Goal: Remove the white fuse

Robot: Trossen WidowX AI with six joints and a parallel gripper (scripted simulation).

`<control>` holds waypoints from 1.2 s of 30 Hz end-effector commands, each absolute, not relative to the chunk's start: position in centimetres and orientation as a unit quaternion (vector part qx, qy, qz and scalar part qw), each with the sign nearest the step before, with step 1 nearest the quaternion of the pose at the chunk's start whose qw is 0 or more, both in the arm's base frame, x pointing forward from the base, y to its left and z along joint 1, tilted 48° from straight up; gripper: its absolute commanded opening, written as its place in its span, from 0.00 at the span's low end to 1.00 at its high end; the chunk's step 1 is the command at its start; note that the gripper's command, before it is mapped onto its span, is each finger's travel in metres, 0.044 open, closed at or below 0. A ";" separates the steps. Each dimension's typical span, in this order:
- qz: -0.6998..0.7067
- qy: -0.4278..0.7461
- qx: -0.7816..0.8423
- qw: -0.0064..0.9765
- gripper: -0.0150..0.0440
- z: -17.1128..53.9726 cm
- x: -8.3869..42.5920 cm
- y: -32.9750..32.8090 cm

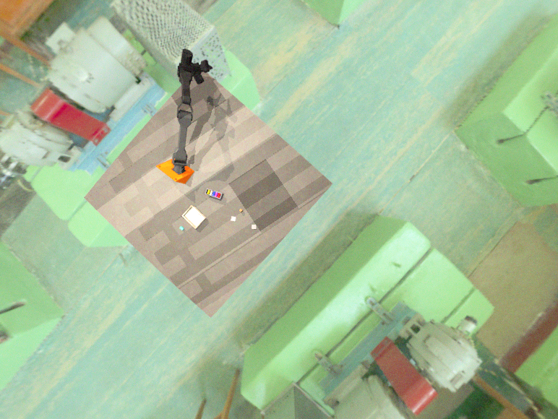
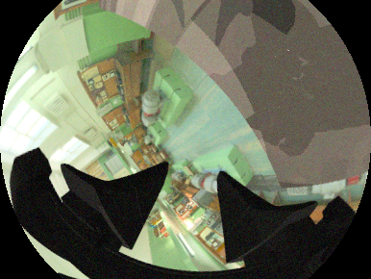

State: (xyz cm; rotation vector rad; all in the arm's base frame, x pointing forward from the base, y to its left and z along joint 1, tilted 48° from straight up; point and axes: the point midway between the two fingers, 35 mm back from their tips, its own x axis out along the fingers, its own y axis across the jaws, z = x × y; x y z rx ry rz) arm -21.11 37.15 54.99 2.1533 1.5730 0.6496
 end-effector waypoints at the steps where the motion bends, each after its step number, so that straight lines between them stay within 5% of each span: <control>1: 0.232 0.561 0.770 0.198 0.60 55.0 -21.0 37.2; 7: 0.236 0.524 0.789 0.220 0.37 54.8 -16.2 39.3; 24: 0.218 0.342 0.863 0.301 0.37 54.0 6.5 41.3; 36: 0.180 0.224 0.824 0.488 0.37 49.8 21.3 37.9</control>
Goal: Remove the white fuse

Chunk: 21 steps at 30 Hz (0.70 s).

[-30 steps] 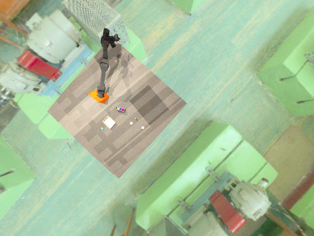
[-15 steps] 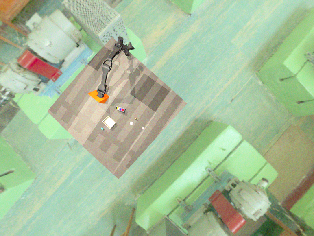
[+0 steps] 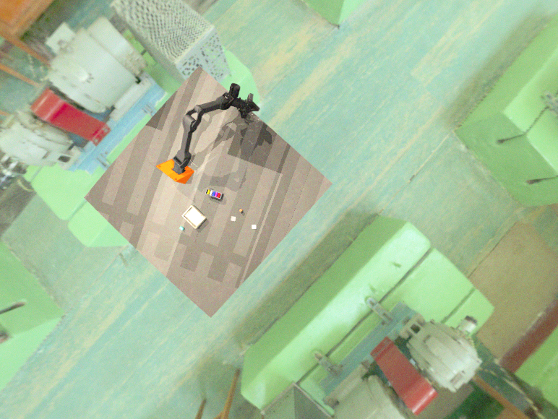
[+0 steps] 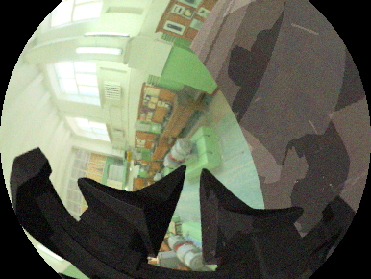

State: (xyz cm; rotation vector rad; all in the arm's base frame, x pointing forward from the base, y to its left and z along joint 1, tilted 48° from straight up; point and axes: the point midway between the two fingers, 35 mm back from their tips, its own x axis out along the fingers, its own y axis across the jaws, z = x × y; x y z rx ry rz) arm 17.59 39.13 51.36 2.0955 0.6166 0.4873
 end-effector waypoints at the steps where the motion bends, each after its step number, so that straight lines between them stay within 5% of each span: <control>1: 0.175 0.218 0.817 0.505 0.37 49.3 22.4 37.5; 12: 0.085 0.197 0.678 0.703 0.37 40.4 34.5 32.3; 21: -0.023 0.290 0.539 0.790 0.37 29.3 41.3 24.8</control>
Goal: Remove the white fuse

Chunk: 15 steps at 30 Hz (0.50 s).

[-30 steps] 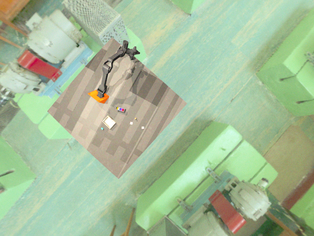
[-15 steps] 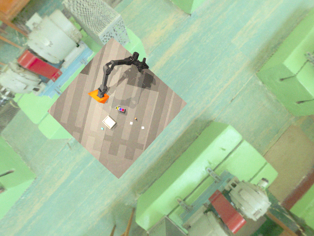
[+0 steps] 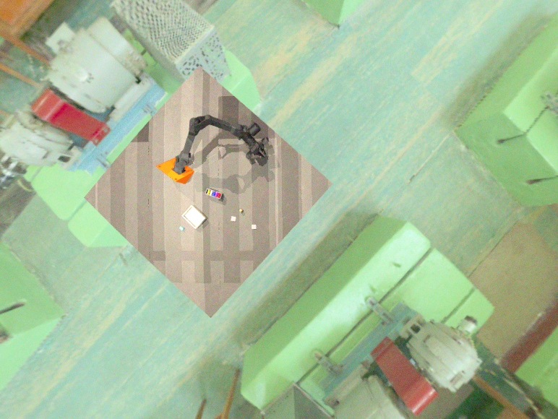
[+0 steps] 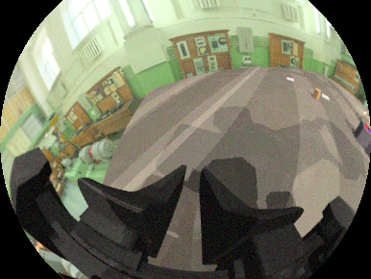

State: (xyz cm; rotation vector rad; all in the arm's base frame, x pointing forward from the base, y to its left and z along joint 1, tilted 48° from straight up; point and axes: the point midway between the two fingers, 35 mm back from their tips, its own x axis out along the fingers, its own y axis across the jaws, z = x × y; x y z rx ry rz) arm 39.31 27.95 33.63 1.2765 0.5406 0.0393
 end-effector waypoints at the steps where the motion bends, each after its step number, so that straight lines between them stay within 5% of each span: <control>1: -0.035 0.304 0.525 0.794 0.37 28.0 41.8 23.7; 15: -0.176 0.537 0.417 0.712 0.37 12.0 40.2 6.7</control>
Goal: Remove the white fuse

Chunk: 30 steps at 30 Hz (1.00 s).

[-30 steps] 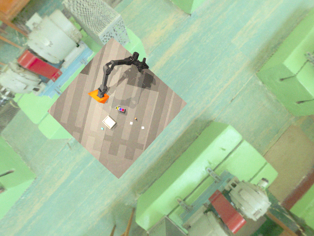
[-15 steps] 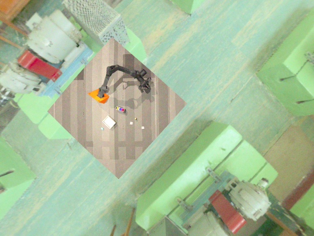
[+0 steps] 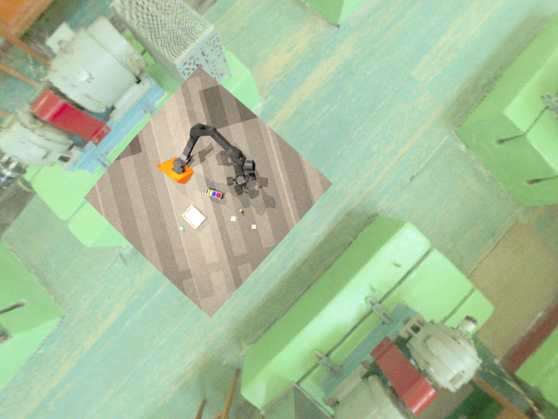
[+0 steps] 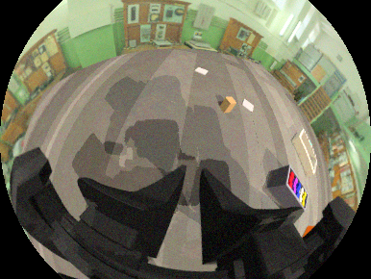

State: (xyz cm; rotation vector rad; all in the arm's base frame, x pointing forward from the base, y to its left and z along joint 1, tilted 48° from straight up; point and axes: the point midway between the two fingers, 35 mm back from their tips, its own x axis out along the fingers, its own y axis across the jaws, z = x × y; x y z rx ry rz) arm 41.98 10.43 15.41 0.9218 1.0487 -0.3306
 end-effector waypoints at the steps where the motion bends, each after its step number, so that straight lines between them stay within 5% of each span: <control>1: -0.183 0.554 0.420 0.695 0.37 10.9 39.5 5.4; 15: -0.147 0.680 0.618 0.367 0.37 4.2 26.7 -4.3; 30: -0.145 0.679 0.622 0.362 0.37 4.0 26.9 -3.8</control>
